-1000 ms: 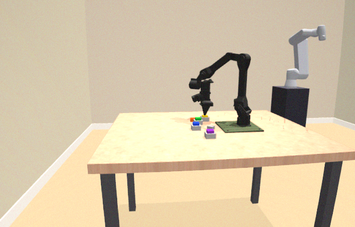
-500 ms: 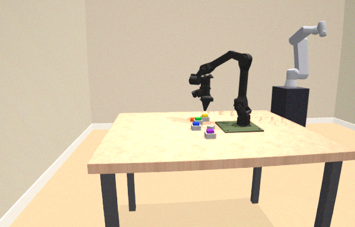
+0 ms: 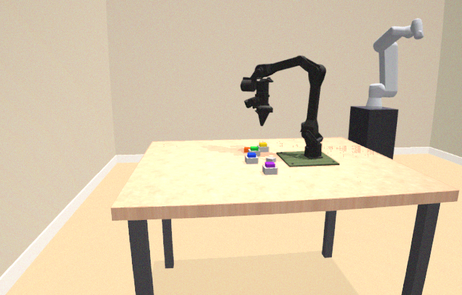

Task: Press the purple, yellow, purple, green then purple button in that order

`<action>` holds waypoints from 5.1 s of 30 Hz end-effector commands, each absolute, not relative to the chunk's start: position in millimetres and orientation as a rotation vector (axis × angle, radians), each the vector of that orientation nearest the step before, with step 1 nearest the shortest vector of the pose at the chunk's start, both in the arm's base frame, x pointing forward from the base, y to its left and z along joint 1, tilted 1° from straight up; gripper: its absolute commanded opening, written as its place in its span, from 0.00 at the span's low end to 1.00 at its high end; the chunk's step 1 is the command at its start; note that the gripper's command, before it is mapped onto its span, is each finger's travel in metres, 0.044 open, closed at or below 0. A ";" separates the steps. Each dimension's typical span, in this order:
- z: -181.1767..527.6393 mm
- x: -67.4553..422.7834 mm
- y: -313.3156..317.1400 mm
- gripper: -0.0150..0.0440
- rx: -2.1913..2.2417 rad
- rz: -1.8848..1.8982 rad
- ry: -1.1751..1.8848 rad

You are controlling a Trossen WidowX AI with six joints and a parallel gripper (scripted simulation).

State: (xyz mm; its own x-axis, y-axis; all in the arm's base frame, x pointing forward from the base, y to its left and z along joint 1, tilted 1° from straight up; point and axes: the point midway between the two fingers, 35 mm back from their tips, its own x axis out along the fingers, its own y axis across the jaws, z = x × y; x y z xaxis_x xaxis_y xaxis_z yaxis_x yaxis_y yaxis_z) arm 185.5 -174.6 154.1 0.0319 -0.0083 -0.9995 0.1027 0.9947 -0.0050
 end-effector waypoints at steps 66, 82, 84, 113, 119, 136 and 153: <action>67.5 253.4 157.0 0.29 0.093 -0.048 1.536; 67.2 253.4 157.0 0.29 0.093 -0.048 1.536; 67.2 253.4 157.0 0.29 0.093 -0.048 1.536; 162.4 254.3 145.7 0.29 0.092 -0.049 1.535; 161.3 276.3 65.1 0.29 0.085 -0.056 1.534; 157.7 237.9 -110.9 0.29 0.074 -0.067 1.536; 95.8 240.0 -110.7 0.29 0.074 -0.067 1.536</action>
